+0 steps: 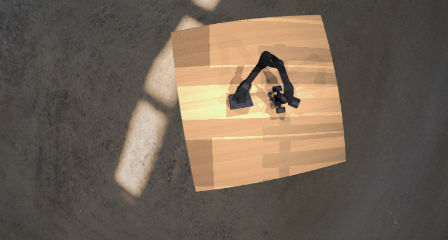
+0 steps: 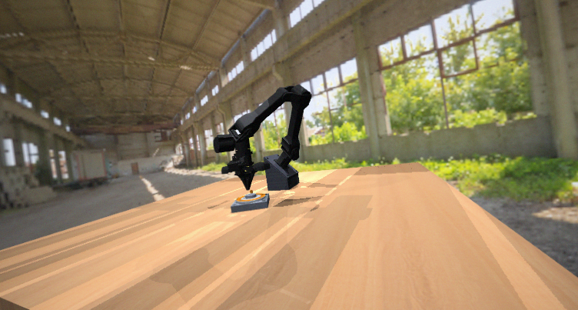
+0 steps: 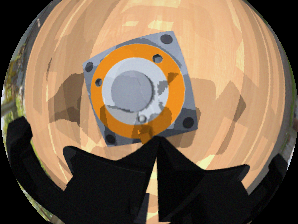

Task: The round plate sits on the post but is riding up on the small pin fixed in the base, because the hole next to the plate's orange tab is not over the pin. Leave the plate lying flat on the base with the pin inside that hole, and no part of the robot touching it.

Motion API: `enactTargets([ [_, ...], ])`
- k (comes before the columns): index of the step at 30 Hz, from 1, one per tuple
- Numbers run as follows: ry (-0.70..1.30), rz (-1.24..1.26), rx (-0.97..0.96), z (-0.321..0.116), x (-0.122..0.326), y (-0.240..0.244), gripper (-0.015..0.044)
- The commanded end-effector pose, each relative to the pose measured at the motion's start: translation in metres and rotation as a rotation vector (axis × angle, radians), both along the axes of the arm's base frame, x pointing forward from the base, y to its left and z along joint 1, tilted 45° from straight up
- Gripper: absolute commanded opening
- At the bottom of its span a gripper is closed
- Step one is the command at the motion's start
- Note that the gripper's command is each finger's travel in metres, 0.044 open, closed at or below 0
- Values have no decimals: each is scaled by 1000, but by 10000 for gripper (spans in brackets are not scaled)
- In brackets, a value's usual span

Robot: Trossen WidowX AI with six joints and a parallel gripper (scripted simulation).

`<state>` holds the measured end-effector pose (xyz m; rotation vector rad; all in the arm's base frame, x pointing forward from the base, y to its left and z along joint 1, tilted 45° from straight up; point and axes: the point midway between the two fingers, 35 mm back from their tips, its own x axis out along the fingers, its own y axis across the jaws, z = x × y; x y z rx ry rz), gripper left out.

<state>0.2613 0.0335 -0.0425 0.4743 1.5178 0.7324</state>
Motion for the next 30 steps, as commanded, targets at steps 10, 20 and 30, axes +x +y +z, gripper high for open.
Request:
enactTargets([
  [10,8,-4,4,25,-2,-21,0],
  [20,17,-9,12,24,-5,-20,0],
  [30,17,-9,12,24,-5,-20,0],
])
